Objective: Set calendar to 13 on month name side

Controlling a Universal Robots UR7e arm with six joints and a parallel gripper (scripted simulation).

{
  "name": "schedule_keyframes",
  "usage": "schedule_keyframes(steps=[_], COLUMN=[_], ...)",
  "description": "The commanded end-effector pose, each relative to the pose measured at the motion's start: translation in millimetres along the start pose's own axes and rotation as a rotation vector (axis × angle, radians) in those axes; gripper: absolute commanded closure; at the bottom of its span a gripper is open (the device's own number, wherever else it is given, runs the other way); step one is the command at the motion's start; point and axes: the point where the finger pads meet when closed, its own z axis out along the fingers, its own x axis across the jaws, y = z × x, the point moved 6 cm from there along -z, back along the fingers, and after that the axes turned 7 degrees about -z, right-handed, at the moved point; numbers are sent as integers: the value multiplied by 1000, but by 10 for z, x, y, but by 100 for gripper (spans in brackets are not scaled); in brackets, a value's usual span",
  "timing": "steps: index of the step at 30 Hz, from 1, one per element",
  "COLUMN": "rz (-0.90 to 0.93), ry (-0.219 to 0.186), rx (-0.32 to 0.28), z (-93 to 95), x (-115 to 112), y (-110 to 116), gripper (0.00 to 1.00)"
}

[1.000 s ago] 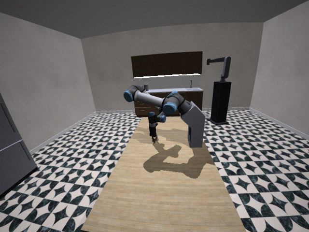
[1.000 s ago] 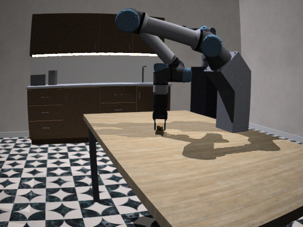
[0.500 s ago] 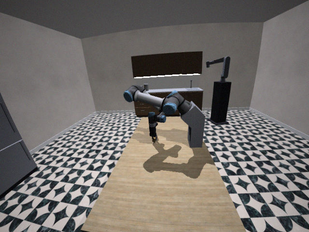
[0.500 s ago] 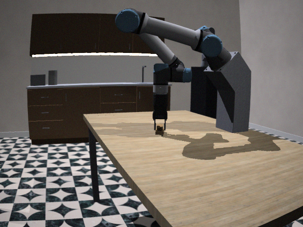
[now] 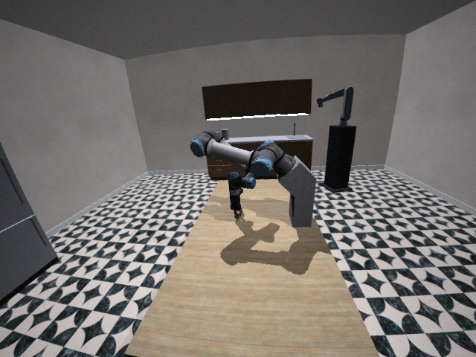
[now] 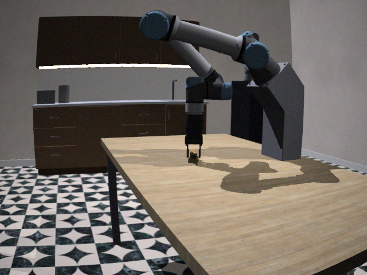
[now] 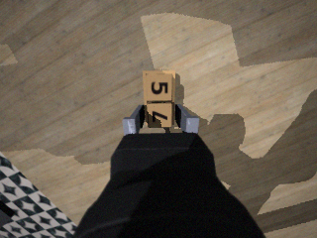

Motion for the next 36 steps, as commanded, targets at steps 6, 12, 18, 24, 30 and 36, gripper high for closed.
schedule_keyframes(steps=[6, 12, 18, 24, 30, 36], rz=[0, 0, 0, 0, 0, 0], ry=[-1, -1, -1, -1, -1, -1], rx=[0, 0, 0, 0, 0, 0], z=[-3, -3, -3, -3, -3, -3], x=[-3, -3, -3, -3, -3, -3], y=[1, 1, 1, 1, 1, 1], gripper=[40, 40, 40, 40, 40, 40])
